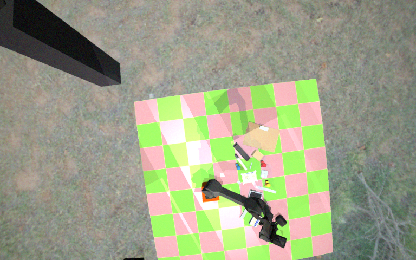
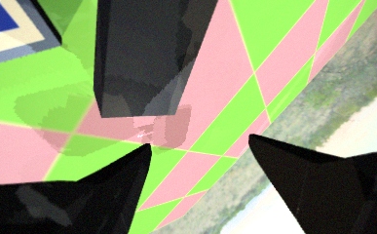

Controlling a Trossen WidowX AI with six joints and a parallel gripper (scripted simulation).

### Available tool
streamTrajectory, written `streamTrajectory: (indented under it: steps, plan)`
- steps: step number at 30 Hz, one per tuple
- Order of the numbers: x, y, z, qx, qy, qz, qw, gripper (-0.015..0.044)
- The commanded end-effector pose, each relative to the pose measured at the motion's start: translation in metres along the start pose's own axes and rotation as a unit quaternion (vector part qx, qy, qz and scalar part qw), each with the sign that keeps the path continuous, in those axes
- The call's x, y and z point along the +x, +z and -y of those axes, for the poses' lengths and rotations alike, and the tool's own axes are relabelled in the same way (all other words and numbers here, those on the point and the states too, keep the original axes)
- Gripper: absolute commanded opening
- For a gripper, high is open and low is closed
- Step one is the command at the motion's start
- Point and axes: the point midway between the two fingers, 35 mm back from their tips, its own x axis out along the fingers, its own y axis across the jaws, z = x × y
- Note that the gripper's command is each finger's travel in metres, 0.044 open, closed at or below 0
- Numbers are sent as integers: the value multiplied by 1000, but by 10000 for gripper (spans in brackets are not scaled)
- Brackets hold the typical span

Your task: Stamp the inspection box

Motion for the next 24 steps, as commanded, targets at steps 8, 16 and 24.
streamTrajectory:
  steps: [8,16,24]
  plan:
    - [-8,-4,5,0,0,0,1000,400]
    - [-50,42,1,399,116,-20,909,228]
    - [-117,135,8,760,250,-97,592,228]
